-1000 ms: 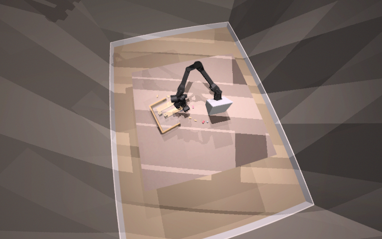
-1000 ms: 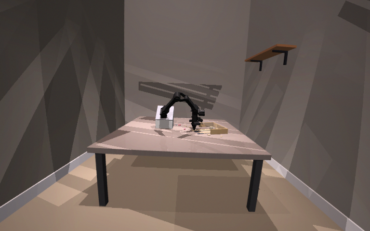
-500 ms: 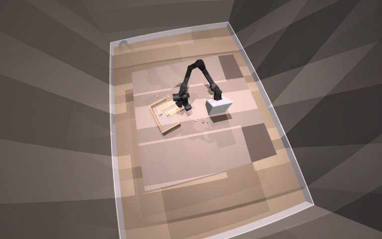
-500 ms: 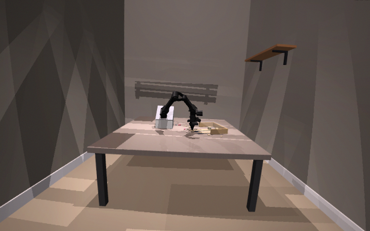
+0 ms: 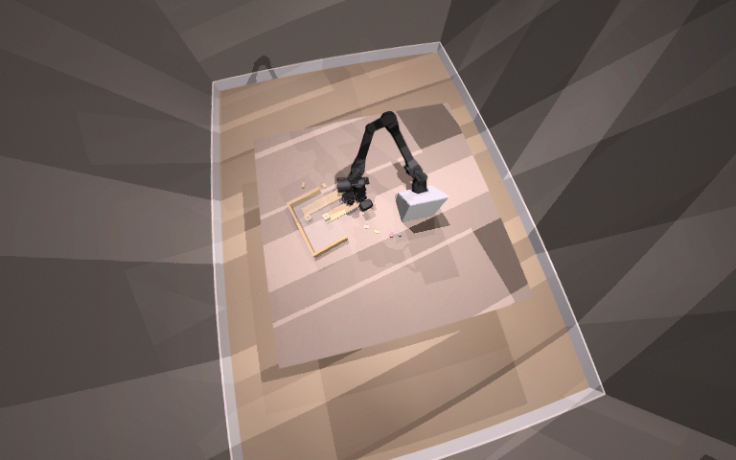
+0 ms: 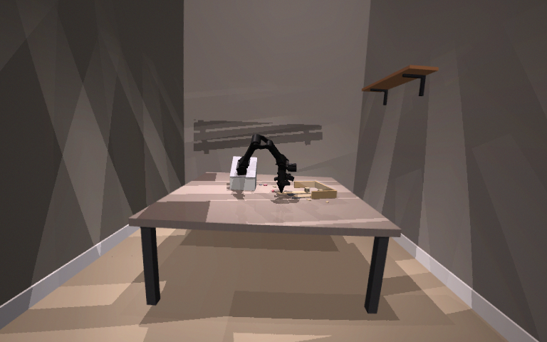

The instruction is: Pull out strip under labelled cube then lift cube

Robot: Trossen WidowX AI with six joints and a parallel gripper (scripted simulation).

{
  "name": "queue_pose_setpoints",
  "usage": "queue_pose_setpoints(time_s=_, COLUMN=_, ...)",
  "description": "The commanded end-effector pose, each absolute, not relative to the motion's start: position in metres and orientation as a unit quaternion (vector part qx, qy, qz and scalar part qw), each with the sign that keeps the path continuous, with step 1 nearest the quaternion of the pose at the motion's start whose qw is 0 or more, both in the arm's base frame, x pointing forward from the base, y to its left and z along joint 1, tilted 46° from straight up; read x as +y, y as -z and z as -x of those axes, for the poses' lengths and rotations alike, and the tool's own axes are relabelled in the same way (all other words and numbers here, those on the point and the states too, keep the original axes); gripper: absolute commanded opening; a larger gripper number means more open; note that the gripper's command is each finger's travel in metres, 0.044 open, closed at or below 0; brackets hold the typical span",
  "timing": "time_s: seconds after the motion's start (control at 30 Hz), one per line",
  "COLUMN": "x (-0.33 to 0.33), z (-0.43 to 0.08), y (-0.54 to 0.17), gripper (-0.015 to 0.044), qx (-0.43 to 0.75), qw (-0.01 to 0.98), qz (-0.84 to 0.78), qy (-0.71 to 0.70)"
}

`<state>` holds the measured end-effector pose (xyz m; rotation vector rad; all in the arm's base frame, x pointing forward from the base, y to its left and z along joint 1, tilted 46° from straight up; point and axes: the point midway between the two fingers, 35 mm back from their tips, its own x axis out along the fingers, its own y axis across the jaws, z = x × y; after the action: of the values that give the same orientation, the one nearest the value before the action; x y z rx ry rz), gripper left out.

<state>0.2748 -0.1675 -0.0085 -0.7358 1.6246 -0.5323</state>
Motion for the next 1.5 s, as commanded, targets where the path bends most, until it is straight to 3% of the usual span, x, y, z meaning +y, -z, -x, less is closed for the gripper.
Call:
queue_pose_setpoints(time_s=0.0, x=-0.171, z=-0.263, y=0.011, gripper=0.0000, qx=0.708, qw=0.589, qz=0.314, qy=0.229)
queue_pose_setpoints(time_s=1.47, x=-0.173, z=-0.197, y=-0.001, gripper=0.0000, qx=0.710, qw=0.588, qz=0.315, qy=0.228)
